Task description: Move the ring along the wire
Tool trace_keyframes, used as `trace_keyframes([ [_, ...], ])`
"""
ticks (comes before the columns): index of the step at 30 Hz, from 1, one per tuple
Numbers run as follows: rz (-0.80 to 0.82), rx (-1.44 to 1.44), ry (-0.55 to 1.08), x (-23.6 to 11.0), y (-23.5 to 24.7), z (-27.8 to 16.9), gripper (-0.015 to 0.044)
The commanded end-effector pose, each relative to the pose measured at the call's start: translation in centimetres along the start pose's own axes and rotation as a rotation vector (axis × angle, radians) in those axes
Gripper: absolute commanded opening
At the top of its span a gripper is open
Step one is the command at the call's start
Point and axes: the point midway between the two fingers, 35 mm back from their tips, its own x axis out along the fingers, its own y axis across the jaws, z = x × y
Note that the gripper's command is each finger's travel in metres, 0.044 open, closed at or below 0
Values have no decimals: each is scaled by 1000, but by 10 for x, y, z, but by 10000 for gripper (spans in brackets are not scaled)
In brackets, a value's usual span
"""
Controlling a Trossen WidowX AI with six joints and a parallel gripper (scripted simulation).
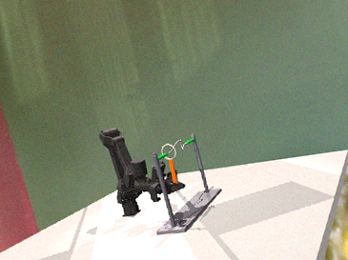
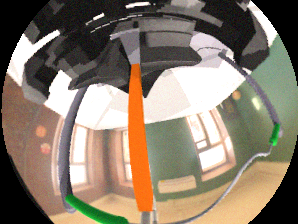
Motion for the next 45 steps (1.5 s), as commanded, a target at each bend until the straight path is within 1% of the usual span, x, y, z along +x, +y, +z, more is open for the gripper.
trace_keyframes([
  [1,-15,31,50,-6,6,-3,-150],
  [13,-61,163,183,-22,31,0,-150],
  [23,-117,378,325,-37,68,11,-150],
  [35,-158,697,498,-50,115,44,-150],
  [45,-154,858,629,-57,135,73,-150],
])
